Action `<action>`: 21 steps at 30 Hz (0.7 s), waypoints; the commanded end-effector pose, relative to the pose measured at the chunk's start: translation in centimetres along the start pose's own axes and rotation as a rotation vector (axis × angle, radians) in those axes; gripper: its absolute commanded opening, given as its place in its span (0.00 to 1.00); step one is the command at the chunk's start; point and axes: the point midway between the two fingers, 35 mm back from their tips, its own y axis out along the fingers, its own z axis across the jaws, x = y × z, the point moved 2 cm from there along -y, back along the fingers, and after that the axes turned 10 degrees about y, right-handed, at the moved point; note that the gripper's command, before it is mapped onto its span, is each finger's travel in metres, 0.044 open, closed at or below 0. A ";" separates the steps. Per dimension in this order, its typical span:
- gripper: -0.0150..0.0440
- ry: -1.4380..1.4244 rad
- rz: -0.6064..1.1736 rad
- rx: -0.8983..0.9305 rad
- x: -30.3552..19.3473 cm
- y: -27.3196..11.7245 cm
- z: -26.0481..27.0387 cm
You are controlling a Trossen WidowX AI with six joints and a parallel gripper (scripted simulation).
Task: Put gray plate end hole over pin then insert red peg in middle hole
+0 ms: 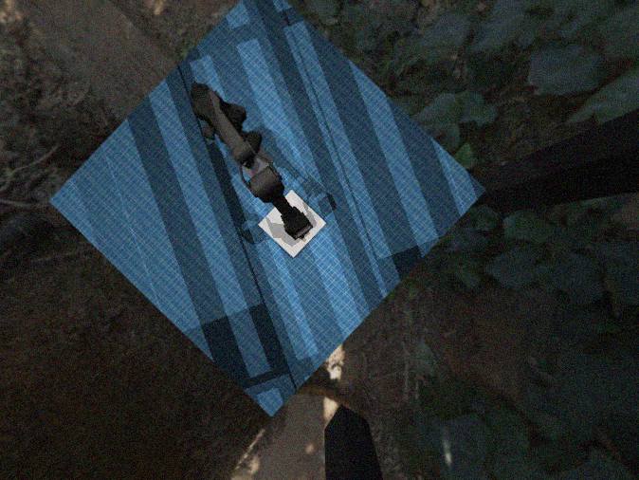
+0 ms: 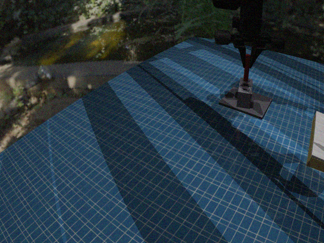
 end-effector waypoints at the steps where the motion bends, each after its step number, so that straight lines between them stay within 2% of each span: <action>1: 0.25 -0.005 -0.002 -0.004 0.1 0.0 0.0; 21: 0.25 0.000 0.000 0.000 0.2 0.0 -0.2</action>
